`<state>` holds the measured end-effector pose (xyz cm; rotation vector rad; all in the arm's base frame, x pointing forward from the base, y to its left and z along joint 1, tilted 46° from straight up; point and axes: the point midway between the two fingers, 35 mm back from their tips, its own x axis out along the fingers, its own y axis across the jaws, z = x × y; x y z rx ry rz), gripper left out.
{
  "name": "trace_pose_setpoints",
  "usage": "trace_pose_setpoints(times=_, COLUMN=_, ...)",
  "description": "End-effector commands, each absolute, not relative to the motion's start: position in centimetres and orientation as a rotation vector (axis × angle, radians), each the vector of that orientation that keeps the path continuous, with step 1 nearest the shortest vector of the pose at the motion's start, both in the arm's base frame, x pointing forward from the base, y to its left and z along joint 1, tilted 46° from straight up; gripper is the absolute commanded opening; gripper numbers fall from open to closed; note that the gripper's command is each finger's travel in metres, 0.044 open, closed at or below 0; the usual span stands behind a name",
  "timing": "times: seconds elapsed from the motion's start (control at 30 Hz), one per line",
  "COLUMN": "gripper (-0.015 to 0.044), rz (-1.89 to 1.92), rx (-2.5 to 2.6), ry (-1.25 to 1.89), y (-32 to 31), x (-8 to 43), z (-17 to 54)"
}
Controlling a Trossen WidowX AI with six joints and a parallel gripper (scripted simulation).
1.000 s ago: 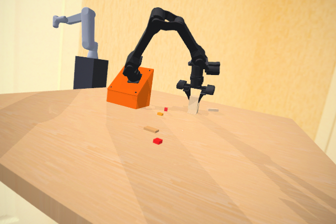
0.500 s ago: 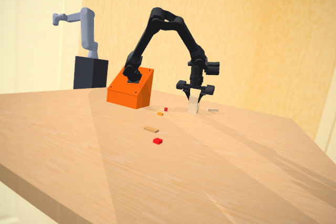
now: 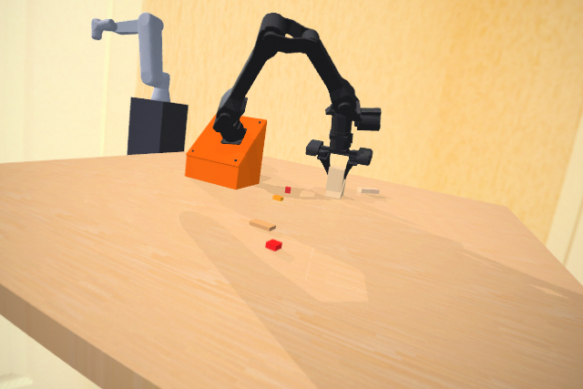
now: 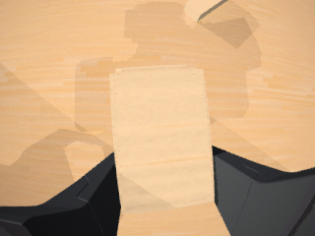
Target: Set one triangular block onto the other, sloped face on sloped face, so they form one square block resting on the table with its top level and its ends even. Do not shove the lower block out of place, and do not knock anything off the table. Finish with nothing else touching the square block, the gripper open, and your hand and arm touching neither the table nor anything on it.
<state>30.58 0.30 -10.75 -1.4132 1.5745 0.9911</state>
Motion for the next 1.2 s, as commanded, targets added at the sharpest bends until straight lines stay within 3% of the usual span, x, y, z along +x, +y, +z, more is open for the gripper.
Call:
trace_pose_setpoints(times=0.0, gripper=0.0, rz=0.995, rx=-1.419, ry=1.574, y=0.2, x=30.5, z=-11.0)
trace_pose_setpoints(times=1.17, gripper=0.0, rz=0.993, rx=-1.42, ry=1.574, y=-0.6, x=30.3, z=-12.8)
